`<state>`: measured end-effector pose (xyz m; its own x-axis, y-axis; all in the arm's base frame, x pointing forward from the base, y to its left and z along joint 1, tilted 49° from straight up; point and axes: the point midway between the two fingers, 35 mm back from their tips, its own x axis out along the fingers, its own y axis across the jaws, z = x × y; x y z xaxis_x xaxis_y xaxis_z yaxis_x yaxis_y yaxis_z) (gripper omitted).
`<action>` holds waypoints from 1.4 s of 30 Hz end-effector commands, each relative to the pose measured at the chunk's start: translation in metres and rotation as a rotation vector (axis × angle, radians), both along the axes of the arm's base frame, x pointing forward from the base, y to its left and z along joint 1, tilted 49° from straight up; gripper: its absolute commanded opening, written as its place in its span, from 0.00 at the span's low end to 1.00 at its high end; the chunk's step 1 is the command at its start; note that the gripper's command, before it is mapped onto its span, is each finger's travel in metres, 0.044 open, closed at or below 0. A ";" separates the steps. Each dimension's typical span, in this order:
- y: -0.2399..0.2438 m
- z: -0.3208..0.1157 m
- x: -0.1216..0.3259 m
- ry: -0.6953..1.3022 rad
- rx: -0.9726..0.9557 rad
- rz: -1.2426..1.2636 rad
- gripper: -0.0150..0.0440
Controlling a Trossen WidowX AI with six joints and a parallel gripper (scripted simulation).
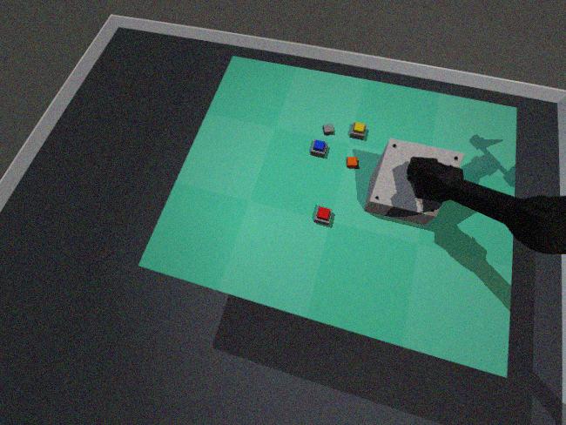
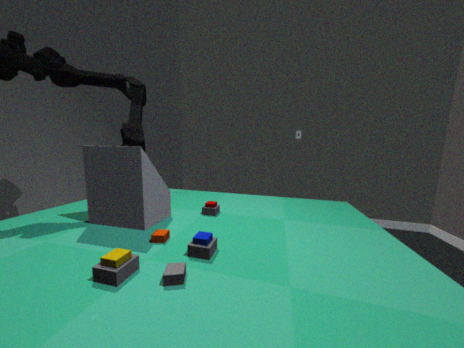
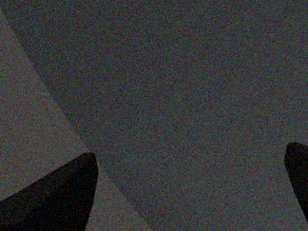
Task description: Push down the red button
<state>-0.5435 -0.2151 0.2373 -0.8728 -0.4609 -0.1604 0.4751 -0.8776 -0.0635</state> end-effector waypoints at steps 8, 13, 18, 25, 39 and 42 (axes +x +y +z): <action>-0.090 -0.010 0.062 -0.058 0.028 0.215 0.93; -0.149 -0.019 0.120 -0.102 0.056 0.381 0.93; -0.197 -0.033 0.185 -0.168 0.092 0.547 0.93; -0.243 -0.054 0.283 -0.263 0.155 0.776 0.93; -0.263 -0.091 0.500 -0.449 0.340 1.234 0.93; -0.253 -0.098 0.546 -0.488 0.392 1.331 0.93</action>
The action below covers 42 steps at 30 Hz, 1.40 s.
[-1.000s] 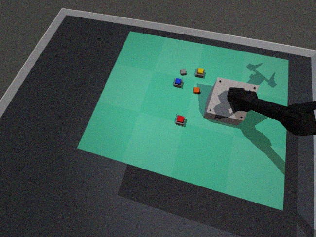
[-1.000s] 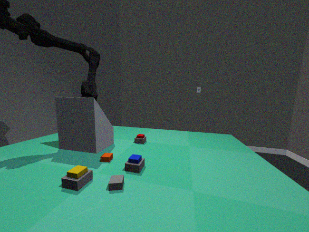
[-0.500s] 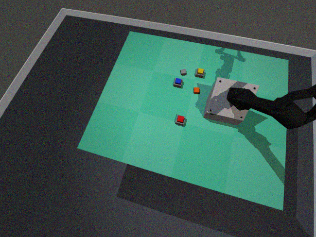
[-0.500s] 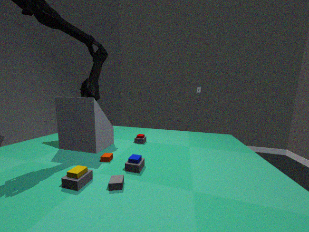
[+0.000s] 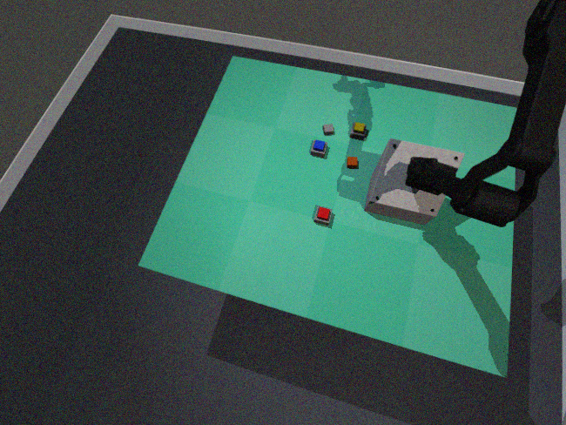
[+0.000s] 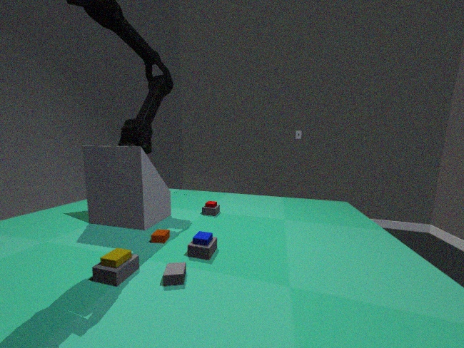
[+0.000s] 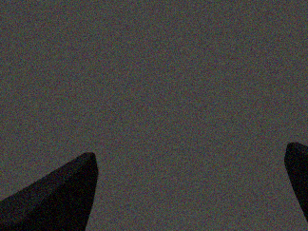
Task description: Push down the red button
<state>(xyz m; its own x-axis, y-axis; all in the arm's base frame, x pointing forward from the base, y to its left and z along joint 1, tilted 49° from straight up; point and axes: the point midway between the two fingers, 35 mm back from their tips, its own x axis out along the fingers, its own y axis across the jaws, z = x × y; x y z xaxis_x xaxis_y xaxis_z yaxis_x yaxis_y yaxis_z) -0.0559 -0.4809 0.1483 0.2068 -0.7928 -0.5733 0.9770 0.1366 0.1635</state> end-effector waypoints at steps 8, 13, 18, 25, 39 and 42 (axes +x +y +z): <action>0.062 -0.026 0.173 -0.090 0.202 0.409 0.93; 0.110 -0.036 0.236 -0.111 0.303 0.586 0.93; 0.170 -0.044 0.288 -0.120 0.414 0.765 0.93; 0.269 -0.052 0.337 -0.107 0.589 1.014 0.93; 0.488 -0.056 0.332 0.049 1.019 1.493 0.93; 0.530 -0.055 0.312 0.113 1.120 1.582 0.93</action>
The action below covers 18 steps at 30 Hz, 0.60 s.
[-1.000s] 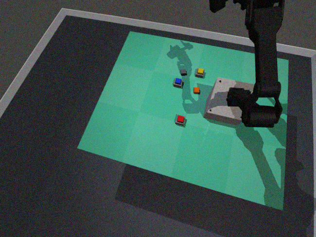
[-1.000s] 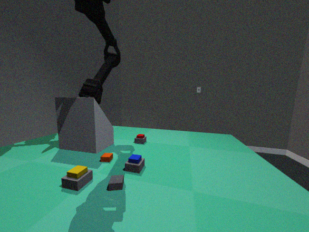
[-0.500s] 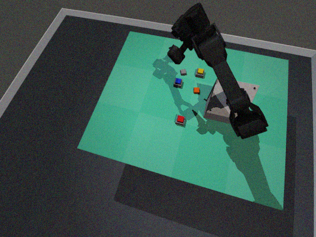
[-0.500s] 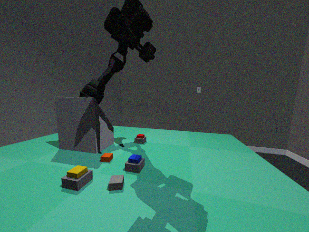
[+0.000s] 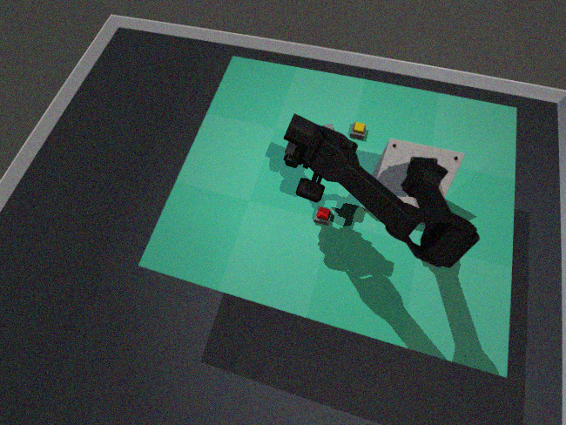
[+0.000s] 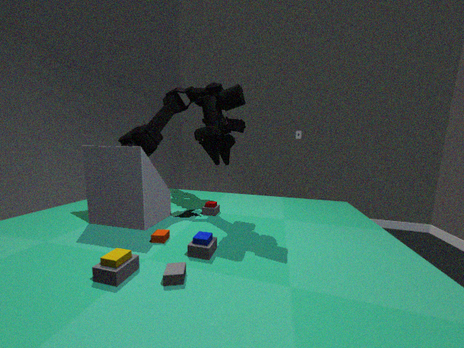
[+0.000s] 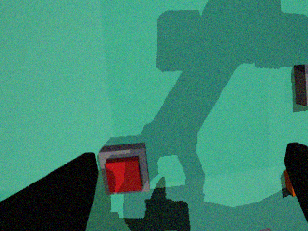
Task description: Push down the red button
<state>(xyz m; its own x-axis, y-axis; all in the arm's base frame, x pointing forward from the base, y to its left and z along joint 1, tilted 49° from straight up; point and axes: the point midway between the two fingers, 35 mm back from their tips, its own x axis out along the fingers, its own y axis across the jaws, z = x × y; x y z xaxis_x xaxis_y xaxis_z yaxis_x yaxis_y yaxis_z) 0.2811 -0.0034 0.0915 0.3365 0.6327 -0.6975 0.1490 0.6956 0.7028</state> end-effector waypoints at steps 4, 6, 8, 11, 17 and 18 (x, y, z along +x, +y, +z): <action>0.074 0.003 -0.039 0.112 0.102 0.213 0.93; 0.074 0.003 -0.039 0.112 0.102 0.214 0.93; 0.074 0.003 -0.039 0.112 0.102 0.214 0.93; 0.074 0.003 -0.039 0.112 0.102 0.214 0.93; 0.114 -0.032 -0.033 0.112 0.102 0.214 0.67; 0.119 -0.036 -0.033 0.112 0.104 0.214 0.62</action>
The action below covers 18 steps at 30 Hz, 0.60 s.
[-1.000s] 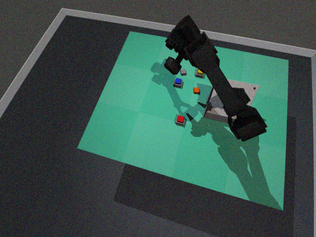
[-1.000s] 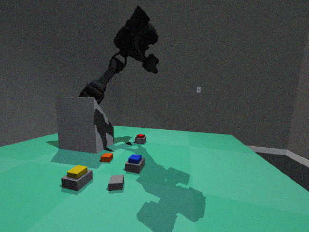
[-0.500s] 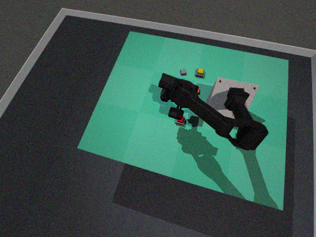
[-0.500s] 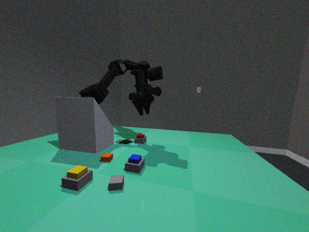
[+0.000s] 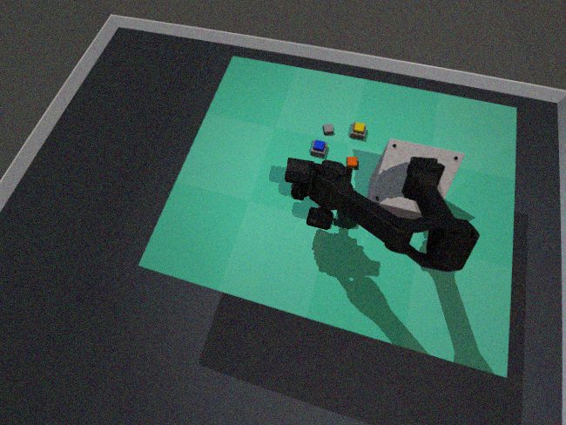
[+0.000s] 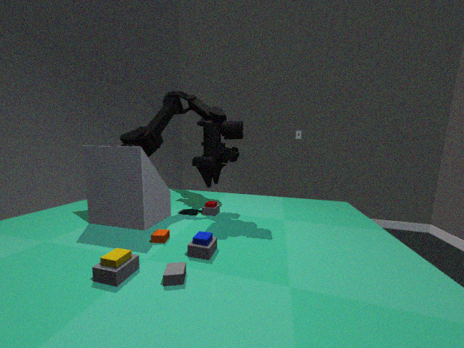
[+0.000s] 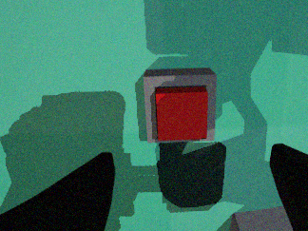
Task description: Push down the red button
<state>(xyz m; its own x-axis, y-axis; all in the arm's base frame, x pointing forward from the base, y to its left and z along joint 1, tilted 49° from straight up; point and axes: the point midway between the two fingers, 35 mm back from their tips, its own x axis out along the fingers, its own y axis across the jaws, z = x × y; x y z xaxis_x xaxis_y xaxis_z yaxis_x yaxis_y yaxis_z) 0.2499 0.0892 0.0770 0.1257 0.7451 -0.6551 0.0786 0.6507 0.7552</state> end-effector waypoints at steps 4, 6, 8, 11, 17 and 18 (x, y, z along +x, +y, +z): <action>0.028 -0.022 -0.002 0.015 0.010 0.005 0.44; 0.028 -0.022 -0.002 0.015 0.010 0.005 0.35; 0.028 -0.022 -0.002 0.015 0.010 0.005 0.29; 0.028 -0.022 -0.002 0.015 0.010 0.005 0.29; 0.028 -0.022 -0.002 0.015 0.010 0.005 0.29; 0.028 -0.022 -0.002 0.015 0.010 0.005 0.29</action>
<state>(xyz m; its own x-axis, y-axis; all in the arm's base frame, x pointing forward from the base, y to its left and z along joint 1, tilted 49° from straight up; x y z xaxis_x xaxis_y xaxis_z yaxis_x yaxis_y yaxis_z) 0.2481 0.1173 0.0557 0.1112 0.7544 -0.6469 0.0827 0.6417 0.7625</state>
